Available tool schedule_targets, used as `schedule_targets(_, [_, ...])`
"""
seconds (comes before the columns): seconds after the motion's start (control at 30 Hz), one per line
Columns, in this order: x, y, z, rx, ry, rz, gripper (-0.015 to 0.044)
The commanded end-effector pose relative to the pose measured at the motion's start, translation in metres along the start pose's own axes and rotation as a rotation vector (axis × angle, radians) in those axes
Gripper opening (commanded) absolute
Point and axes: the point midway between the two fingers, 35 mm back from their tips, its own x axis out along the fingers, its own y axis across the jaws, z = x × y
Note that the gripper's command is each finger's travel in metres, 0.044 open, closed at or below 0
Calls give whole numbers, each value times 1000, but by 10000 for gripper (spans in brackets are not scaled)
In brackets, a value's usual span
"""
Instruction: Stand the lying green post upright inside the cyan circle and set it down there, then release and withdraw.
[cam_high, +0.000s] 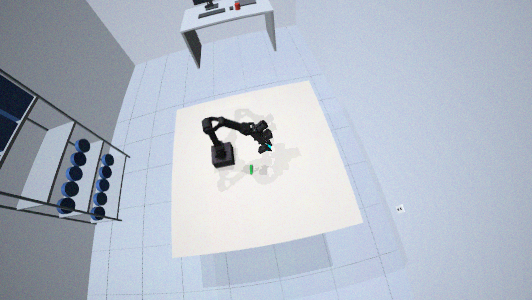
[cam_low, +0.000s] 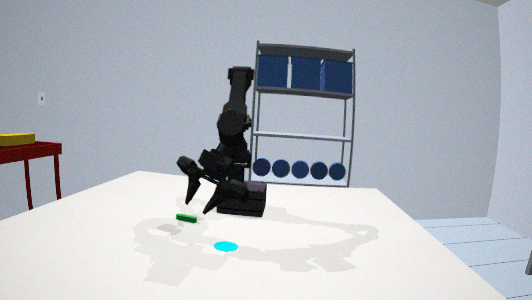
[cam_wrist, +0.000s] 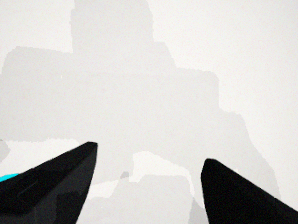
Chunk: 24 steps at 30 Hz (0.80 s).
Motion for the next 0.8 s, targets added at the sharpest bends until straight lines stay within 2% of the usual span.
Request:
schedule_targets(0.0, [-6, -40, -17, -440, 153, 54, 233])
schedule_targets(0.3, [-29, -89, -61, -1032, 323, 307, 233])
schedule_targets(0.57, [-68, -116, -100, -1471, 289, 650, 233])
schedule_targets(0.63, [-76, -119, -105, -1536, 260, 710, 233])
schedule_targets(0.77, [-77, -119, -106, -1544, 256, 718, 233])
